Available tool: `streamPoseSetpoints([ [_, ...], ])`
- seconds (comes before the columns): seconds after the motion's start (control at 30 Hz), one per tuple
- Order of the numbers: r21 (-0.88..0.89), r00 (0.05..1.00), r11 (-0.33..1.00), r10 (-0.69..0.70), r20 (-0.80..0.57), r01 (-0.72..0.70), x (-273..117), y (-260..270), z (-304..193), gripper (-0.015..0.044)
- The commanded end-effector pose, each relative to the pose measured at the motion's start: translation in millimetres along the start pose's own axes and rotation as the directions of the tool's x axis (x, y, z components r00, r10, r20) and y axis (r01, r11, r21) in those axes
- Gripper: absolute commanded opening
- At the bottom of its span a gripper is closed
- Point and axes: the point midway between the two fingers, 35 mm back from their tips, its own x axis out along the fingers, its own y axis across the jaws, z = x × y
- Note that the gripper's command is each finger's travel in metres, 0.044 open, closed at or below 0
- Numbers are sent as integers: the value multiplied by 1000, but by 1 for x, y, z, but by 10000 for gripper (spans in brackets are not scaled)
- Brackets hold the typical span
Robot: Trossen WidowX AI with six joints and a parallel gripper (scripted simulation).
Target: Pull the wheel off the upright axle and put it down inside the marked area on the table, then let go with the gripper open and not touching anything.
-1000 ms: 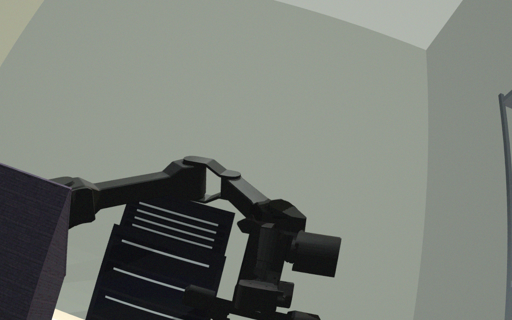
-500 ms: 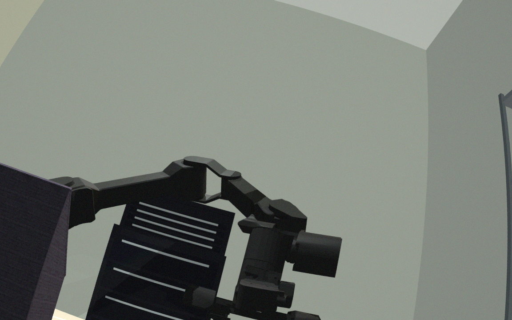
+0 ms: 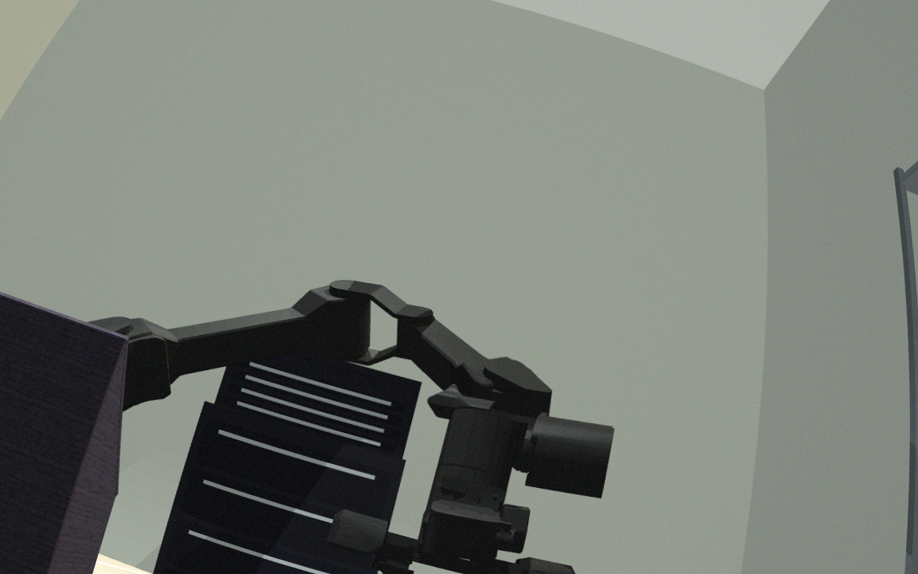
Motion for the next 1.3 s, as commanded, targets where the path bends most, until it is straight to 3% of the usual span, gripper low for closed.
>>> streamPoseSetpoints([
  [0.0, 18, 1000, 1000, 8, 0, -8, -11, -2, 2, 0],
  [1.27, 19, 1000, 1000, 12, 0, -11, -24, -2, 2, 0],
])
